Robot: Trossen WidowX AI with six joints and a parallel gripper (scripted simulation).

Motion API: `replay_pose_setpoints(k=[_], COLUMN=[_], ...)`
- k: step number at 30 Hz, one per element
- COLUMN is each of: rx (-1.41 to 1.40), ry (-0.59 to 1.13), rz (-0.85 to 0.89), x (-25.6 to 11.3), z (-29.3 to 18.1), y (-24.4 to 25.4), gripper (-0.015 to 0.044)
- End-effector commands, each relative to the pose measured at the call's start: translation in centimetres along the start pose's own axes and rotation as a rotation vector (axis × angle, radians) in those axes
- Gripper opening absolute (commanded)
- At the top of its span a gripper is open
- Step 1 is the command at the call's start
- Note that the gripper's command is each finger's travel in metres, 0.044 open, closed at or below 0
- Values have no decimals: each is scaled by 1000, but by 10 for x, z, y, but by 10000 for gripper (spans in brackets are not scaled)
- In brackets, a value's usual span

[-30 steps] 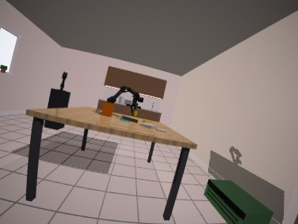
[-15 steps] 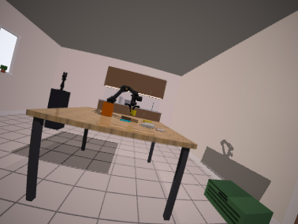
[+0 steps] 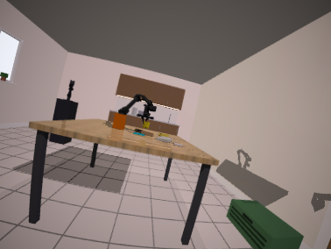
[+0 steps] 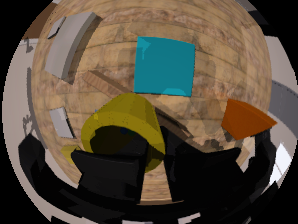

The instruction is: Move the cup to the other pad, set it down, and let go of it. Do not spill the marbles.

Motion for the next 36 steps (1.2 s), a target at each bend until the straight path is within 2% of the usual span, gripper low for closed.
replay_pose_setpoints(k=[1, 26, 36], rx=[7, 7, 7], ry=[2, -1, -1], rz=[-9, -11, -11], x=[2, 2, 5], z=[11, 63, 71], y=[-11, -55, -62], gripper=[0, 0, 0])
Point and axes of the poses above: the point midway between the two fingers, 35 mm back from their tips, its own x axis out along the fingers, its own y axis across the jaws, z = x × y, the point moved 1 cm from there along -x, back along the fingers, and after that the axes turned 6 degrees about -x, right-handed, at the moved point
